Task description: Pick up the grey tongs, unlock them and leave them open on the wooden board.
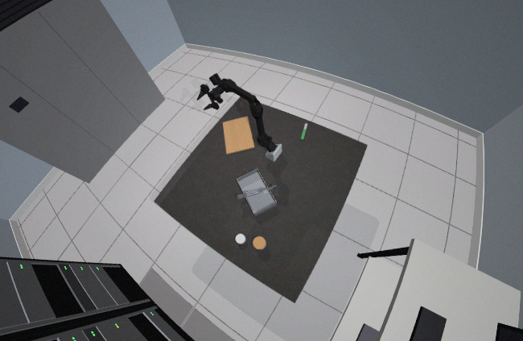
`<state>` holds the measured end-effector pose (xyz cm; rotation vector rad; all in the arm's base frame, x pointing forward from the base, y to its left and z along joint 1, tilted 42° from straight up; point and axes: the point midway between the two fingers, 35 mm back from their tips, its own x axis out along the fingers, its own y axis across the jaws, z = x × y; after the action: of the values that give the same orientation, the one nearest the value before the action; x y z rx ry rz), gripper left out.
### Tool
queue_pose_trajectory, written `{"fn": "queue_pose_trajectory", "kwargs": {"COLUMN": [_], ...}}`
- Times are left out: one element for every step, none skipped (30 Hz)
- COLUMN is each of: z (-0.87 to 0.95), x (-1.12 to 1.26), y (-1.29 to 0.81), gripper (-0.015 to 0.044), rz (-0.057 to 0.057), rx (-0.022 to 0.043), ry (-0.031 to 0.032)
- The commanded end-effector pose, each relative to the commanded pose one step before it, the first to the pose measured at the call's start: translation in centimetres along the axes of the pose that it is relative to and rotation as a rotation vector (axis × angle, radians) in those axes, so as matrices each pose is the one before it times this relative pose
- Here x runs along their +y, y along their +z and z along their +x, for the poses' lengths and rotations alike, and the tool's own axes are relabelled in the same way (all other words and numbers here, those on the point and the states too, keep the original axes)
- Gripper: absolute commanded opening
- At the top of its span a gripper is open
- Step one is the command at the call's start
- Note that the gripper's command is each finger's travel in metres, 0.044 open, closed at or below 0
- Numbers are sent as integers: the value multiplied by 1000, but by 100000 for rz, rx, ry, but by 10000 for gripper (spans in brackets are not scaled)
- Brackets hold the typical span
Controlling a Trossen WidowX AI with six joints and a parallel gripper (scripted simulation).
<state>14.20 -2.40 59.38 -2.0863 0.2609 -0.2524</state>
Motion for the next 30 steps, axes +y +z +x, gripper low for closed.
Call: {"fn": "queue_pose_trajectory", "kwargs": {"z": [73, 150, 182, 234, 101, 238, 92, 73, 352, 467, 533, 741, 528, 792, 1007, 519, 767, 839, 769, 634, 533, 785, 849, 584, 792, 345, 942, 1175, 1151, 1425], "x": [127, 249, 294, 354, 16, 436, 24, 103, 445, 521, 573, 681, 263, 688, 828, 134, 640, 640, 551, 452, 459, 440, 462, -24, 453, 96, 388, 655, 658, 835], "y": [-161, -330, -348, -411, 37, -103, -61, 97, -563, -595, -607, -804, -185, -744, -843, 31, -502, -489, 85, -52, -360, -245, -219, -188, -21, 73, 27, -229, -279, -319], "gripper": [426, 440, 440, 440, 440, 440, 440, 440, 440, 440, 440, 440, 440, 440, 440, 440, 440, 440, 440, 440, 440, 440, 440, 440, 440, 440, 440, 440, 440, 440], "rz": [620, 1224, 1875, 2238, 1873, 2846, 1607, 2336, 2857, 2329, 3661, 3051, 2379, 2759, 3185, 73, 3259, 2315, 2692, 1945, 787, 1770, 1761, 511, 2063, 3295, 3053, 1893, 935, 1474], "rx": [-97, -104, -262, -330, -1515, -1759, -495, -976, 57, -475, -422, -547, -1774, -368, -502, -1552, -489, -581, -2536, -954, 1072, -26, -14, 148, -532, -720, -1662, -824, -101, -73], "ry": [104, 235, 243, 333, -695, 106, -547, -375, 819, 953, 1004, 1550, 275, 1797, 2382, -2, 1710, 2050, 1494, 1532, 1702, 1782, 1947, -354, 1403, 27, 1247, 2496, 3063, 3881]}}
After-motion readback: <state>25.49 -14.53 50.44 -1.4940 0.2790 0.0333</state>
